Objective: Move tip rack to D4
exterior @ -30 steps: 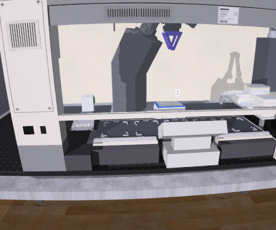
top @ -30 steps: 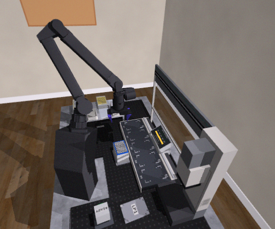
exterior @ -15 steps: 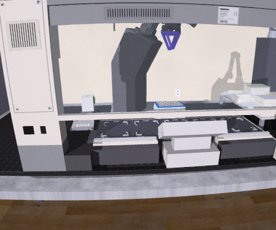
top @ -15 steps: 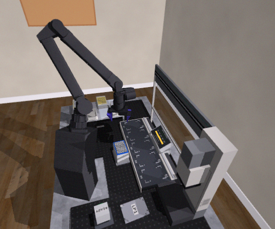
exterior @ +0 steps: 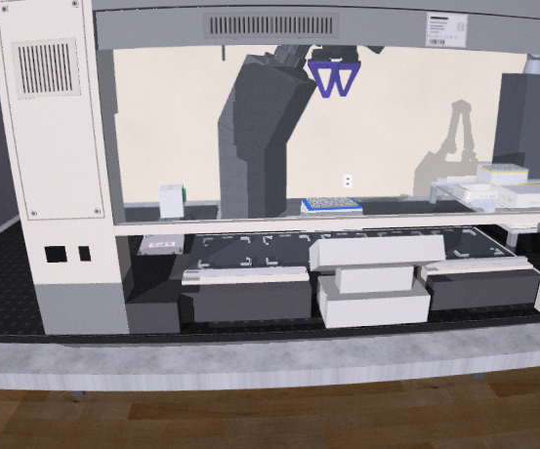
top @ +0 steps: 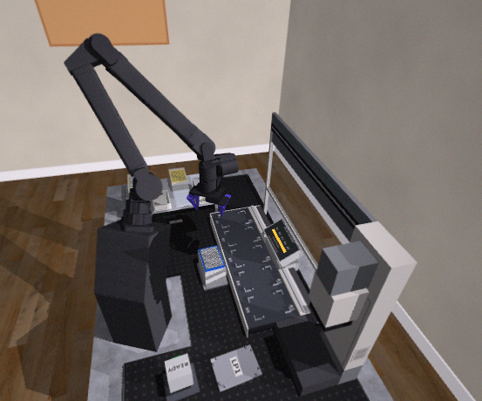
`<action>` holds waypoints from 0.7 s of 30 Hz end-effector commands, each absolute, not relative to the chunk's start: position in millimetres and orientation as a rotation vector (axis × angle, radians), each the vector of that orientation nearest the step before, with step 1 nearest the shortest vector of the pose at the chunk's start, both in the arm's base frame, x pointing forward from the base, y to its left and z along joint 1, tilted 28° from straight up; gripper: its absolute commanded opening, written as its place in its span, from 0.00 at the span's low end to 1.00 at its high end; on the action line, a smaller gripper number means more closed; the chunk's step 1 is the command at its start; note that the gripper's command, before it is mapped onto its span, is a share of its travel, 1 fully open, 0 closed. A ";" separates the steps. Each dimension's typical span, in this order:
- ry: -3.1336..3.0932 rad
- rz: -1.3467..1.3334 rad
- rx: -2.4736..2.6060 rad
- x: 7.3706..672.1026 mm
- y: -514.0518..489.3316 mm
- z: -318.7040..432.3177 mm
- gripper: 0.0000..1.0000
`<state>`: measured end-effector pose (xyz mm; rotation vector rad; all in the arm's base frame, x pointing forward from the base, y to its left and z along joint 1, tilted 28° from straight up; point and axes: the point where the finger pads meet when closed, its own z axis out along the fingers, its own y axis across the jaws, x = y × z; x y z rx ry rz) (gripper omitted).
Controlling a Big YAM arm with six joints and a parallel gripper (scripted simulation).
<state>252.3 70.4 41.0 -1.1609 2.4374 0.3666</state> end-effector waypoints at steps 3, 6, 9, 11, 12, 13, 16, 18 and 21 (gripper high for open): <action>2.502 0.388 -0.990 263.8 66.1 51.5 1.00; 2.517 0.396 -0.959 263.8 66.0 51.5 1.00; 2.541 0.409 -0.910 261.4 66.0 50.4 1.00; 2.562 0.420 -0.860 261.5 66.1 50.4 1.00; 2.573 0.426 -0.835 261.5 66.1 50.4 1.00; 2.583 0.432 -0.810 261.5 66.1 50.4 1.00; 2.603 0.443 -0.759 261.5 66.0 50.4 1.00; 2.613 0.450 -0.734 261.5 66.0 50.5 1.00; 2.640 0.466 -0.657 261.6 66.0 50.5 1.00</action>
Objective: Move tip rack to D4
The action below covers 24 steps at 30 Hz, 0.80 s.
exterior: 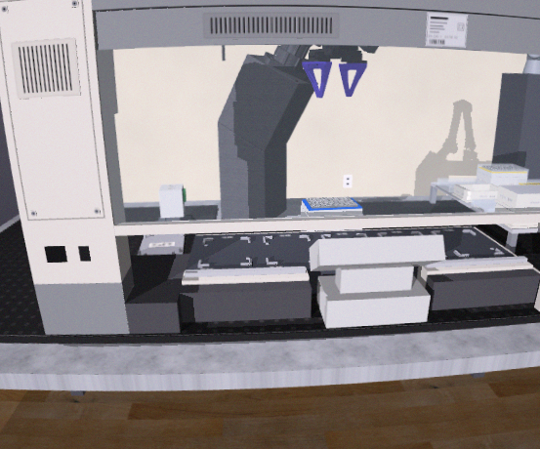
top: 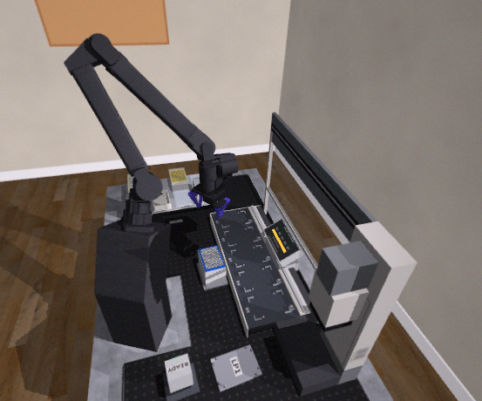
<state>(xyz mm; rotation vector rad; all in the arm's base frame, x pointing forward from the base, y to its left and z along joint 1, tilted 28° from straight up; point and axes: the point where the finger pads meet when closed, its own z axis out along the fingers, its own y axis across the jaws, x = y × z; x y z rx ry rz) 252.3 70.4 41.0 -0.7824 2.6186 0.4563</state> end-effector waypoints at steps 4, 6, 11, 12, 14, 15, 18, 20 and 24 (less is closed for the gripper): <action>2.674 0.489 -0.553 261.6 66.0 50.5 1.00; 2.690 0.500 -0.500 261.6 66.0 50.5 1.00; 2.725 0.527 -0.367 261.7 65.9 50.5 1.00; 2.725 0.527 -0.367 261.7 65.9 50.5 1.00; 2.732 0.532 -0.340 261.6 65.9 50.5 1.00; 2.738 0.537 -0.313 261.7 65.9 50.5 1.00; 2.754 0.553 -0.231 261.7 65.9 50.5 1.00; 2.764 0.563 -0.177 261.7 65.9 50.5 1.00; 2.782 0.583 -0.066 261.7 65.8 50.5 1.00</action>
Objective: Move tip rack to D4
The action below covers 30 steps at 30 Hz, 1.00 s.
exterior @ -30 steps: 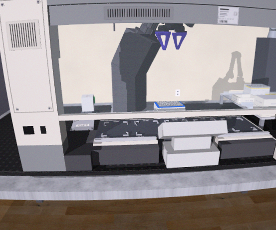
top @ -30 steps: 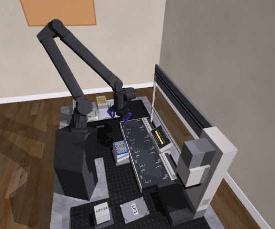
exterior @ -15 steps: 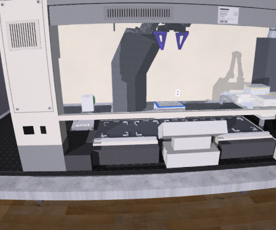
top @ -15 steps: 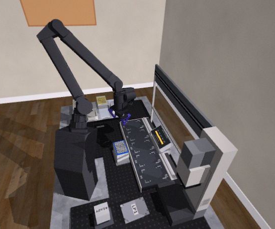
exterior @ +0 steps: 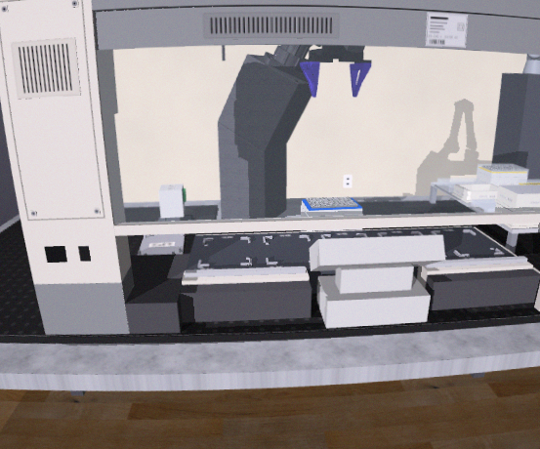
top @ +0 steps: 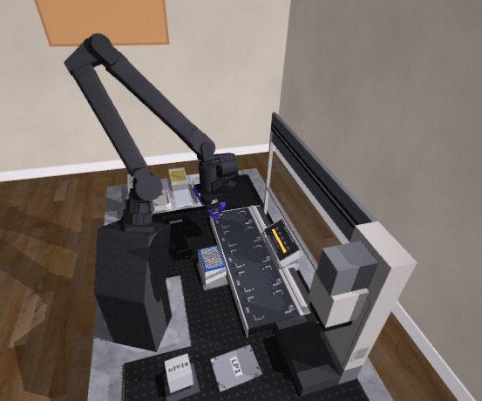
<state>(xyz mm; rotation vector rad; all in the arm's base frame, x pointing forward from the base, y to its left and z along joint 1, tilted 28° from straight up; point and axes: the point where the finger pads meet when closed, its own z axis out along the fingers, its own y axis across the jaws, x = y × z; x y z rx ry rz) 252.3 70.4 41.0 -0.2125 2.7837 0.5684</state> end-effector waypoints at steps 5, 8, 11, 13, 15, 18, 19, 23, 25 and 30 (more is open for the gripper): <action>2.795 0.602 0.046 261.7 65.8 50.5 1.00; 2.799 0.608 0.081 261.7 65.7 50.5 1.00; 2.805 0.618 0.138 259.3 65.8 49.4 1.00; 2.808 0.626 0.193 259.2 66.0 49.3 1.00; 2.811 0.635 0.250 259.2 66.0 49.3 1.00; 2.813 0.648 0.336 259.2 66.0 49.3 1.00; 2.813 0.652 0.364 259.2 66.0 49.3 1.00; 2.812 0.660 0.422 259.2 66.0 49.3 1.00; 2.811 0.668 0.479 259.2 66.0 49.3 1.00; 2.802 0.688 0.623 259.1 65.9 49.2 1.00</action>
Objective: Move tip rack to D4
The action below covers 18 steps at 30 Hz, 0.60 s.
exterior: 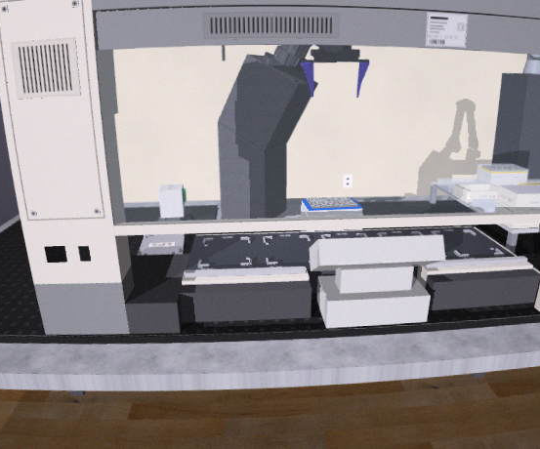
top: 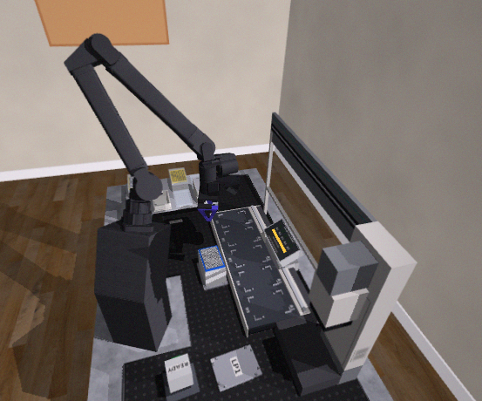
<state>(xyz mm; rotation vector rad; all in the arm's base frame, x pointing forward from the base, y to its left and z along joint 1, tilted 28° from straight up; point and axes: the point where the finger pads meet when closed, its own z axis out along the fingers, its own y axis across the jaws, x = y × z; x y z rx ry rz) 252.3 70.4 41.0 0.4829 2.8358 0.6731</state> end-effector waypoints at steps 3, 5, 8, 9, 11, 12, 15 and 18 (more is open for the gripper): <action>2.794 0.698 0.710 259.1 65.9 49.2 1.00; 2.787 0.705 0.768 259.1 65.9 49.2 1.00; 2.774 0.715 0.855 259.1 65.9 49.1 1.00; 2.774 0.715 0.855 259.1 65.9 49.1 1.00; 2.769 0.718 0.885 259.1 65.6 49.2 1.00; 2.764 0.722 0.913 259.0 65.9 49.1 1.00; 2.748 0.731 1.000 259.0 65.9 49.1 1.00; 2.729 0.739 1.087 259.0 65.8 49.0 1.00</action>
